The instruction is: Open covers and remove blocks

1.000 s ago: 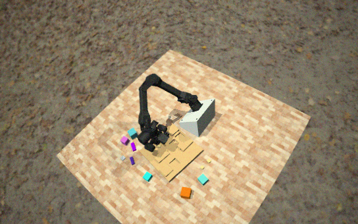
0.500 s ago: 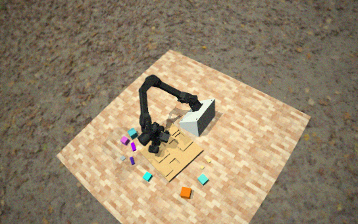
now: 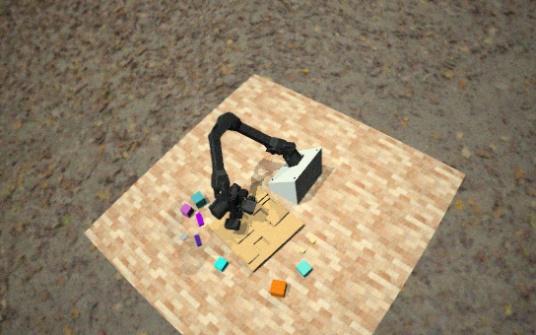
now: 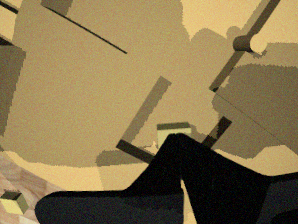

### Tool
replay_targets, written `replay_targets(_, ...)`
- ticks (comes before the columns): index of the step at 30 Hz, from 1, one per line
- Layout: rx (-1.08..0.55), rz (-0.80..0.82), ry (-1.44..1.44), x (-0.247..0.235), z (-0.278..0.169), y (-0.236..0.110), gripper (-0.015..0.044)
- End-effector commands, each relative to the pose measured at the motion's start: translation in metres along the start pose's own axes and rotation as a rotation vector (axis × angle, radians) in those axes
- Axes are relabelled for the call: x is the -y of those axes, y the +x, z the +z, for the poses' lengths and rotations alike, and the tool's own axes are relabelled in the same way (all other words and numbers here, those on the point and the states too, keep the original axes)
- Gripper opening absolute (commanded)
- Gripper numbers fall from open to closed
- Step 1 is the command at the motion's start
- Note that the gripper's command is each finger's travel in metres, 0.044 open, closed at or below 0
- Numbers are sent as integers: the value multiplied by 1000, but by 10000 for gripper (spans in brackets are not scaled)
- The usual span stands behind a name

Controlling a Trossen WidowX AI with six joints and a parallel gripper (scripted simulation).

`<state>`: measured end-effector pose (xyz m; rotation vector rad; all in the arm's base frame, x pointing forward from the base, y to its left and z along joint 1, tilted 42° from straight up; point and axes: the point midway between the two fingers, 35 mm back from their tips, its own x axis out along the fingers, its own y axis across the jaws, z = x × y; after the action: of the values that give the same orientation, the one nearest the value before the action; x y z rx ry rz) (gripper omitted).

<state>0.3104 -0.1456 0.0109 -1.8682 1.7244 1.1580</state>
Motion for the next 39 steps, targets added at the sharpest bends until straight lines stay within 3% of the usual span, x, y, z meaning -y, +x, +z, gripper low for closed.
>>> replay_targets(1,2,3,-2,-1,7,2,0)
replay_targets(6,2,3,152,-1,7,2,0)
replay_targets(22,0,3,1561,0,8,2,0)
replay_targets(26,0,3,1689,0,8,2,0)
replay_targets(39,0,3,1689,0,8,2,0)
